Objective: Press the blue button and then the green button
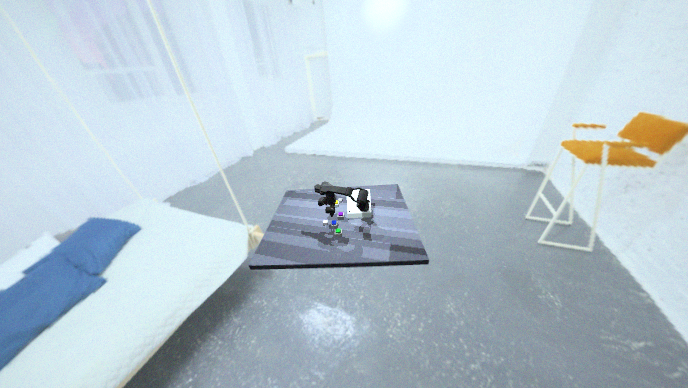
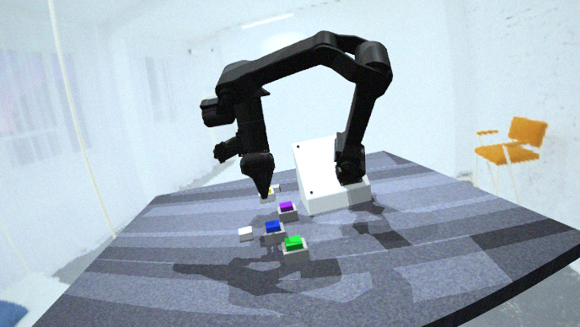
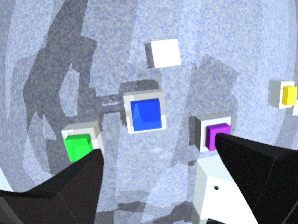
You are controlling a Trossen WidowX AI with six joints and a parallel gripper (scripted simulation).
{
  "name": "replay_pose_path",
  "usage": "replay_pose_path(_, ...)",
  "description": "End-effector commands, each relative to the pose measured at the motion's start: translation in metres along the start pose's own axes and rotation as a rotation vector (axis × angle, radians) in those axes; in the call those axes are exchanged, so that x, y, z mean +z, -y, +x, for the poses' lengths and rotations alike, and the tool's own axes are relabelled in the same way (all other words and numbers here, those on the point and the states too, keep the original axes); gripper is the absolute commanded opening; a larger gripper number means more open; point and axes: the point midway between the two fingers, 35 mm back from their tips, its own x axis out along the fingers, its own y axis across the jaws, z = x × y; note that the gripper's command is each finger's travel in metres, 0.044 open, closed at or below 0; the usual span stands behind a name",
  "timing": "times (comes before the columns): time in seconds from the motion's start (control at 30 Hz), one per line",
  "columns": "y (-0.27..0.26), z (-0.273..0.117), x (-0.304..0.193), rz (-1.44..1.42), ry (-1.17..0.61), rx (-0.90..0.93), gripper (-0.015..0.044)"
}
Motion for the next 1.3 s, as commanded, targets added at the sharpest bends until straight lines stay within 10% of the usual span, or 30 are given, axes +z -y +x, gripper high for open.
replay_pose_path(0.0,-0.003,0.036,-0.002,-0.002,-0.012,0.010,0.0269)
replay_pose_path(0.33,-0.004,0.053,-0.004,-0.003,-0.012,0.014,0.0020)
replay_pose_path(1.27,-0.005,0.084,-0.004,-0.003,-0.012,0.015,0.0020)
